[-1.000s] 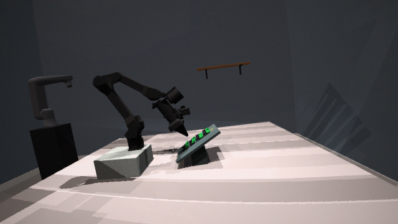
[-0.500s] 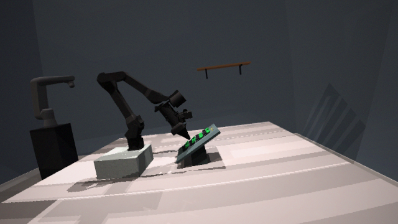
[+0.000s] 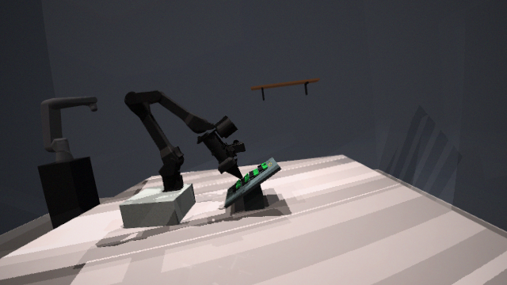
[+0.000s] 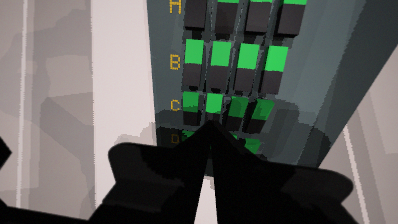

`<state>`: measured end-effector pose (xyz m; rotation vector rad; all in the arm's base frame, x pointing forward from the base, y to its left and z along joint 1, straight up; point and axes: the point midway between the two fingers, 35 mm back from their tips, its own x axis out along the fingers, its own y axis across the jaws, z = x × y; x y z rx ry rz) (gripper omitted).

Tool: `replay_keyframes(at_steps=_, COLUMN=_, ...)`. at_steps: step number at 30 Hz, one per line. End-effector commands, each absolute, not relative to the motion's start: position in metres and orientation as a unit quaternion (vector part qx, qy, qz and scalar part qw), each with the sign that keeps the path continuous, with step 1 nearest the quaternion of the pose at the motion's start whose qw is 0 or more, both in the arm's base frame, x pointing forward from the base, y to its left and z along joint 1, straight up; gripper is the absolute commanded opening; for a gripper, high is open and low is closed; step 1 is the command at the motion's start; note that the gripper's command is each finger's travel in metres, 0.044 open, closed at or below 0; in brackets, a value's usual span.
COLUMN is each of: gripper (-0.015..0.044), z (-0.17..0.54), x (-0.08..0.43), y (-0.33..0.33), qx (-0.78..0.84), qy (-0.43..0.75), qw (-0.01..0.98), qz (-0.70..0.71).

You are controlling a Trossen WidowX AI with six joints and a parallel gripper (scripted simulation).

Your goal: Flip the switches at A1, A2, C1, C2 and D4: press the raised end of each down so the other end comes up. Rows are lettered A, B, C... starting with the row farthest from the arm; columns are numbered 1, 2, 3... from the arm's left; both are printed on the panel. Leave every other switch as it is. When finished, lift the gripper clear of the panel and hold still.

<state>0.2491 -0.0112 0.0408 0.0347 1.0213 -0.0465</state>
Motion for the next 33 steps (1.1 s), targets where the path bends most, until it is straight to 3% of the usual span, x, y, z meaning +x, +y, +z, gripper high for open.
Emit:
replay_keyframes(at_steps=1, gripper=0.0, z=0.0403, x=0.249, y=-0.0105, qx=0.015, qy=0.489, qw=0.872, qz=-0.019)
replay_keyframes(at_steps=33, gripper=0.0, z=0.0378, x=0.2505, y=-0.0106, qx=0.015, qy=0.489, qw=0.872, qz=-0.019)
